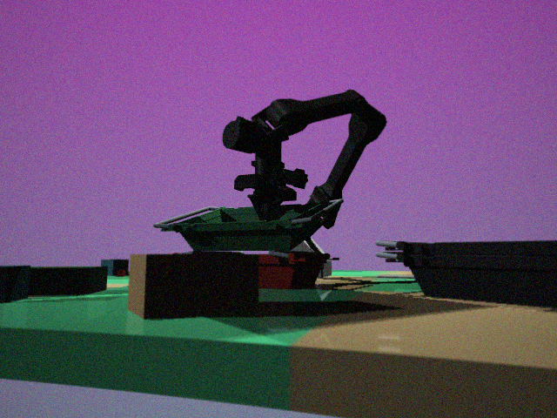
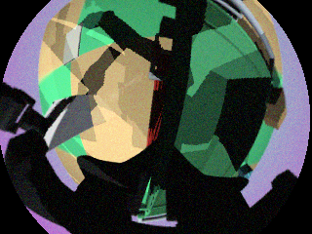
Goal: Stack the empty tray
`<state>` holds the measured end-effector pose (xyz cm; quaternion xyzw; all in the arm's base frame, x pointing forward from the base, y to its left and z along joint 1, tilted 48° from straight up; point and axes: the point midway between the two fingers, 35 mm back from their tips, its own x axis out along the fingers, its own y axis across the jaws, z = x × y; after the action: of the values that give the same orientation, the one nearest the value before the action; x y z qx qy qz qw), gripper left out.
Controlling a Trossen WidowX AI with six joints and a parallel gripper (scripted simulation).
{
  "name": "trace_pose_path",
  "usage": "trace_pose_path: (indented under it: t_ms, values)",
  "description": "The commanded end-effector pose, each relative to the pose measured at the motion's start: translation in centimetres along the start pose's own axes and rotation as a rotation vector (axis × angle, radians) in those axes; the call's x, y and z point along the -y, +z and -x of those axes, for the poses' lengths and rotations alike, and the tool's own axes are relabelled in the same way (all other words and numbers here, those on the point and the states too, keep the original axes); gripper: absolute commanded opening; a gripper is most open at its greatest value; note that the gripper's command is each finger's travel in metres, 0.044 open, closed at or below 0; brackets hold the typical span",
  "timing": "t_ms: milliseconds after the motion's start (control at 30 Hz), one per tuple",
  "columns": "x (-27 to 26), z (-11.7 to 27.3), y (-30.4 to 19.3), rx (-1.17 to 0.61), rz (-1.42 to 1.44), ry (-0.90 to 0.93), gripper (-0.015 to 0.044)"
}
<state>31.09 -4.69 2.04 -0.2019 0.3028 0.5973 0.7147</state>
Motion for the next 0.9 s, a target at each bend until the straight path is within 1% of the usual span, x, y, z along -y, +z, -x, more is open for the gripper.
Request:
trace_pose_path:
  t_ms: [0,300,867]
  values:
    - [-0.36,-0.40,0.16,-0.001,0.000,0.018,0.0000]
    - [-0.72,-1.10,0.18,0.000,-0.001,0.019,0.0000]
    - [-0.73,-1.13,0.18,0.000,-0.001,0.019,0.0000]
